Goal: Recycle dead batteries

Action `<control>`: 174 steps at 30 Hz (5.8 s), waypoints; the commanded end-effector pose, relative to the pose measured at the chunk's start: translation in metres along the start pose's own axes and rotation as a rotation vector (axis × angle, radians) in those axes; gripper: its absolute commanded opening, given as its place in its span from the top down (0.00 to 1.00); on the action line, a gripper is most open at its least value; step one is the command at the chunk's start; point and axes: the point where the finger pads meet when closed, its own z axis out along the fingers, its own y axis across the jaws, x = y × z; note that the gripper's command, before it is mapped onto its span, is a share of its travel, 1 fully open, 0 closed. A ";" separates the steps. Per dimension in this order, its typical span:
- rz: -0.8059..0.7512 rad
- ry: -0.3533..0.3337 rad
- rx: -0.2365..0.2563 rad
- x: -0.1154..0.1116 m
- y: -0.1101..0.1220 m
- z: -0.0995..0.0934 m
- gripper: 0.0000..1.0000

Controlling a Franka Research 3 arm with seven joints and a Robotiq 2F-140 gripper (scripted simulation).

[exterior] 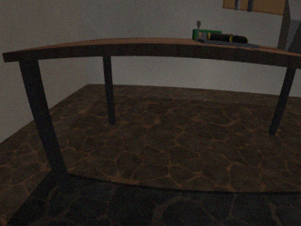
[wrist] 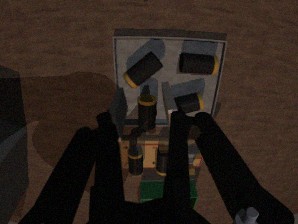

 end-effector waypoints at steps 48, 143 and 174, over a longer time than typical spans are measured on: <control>-2.129 -0.001 0.002 -0.001 -0.001 0.000 0.71; -2.129 -0.001 0.002 -0.001 0.000 0.071 0.71; -2.129 -0.001 0.002 -0.001 0.000 0.116 0.71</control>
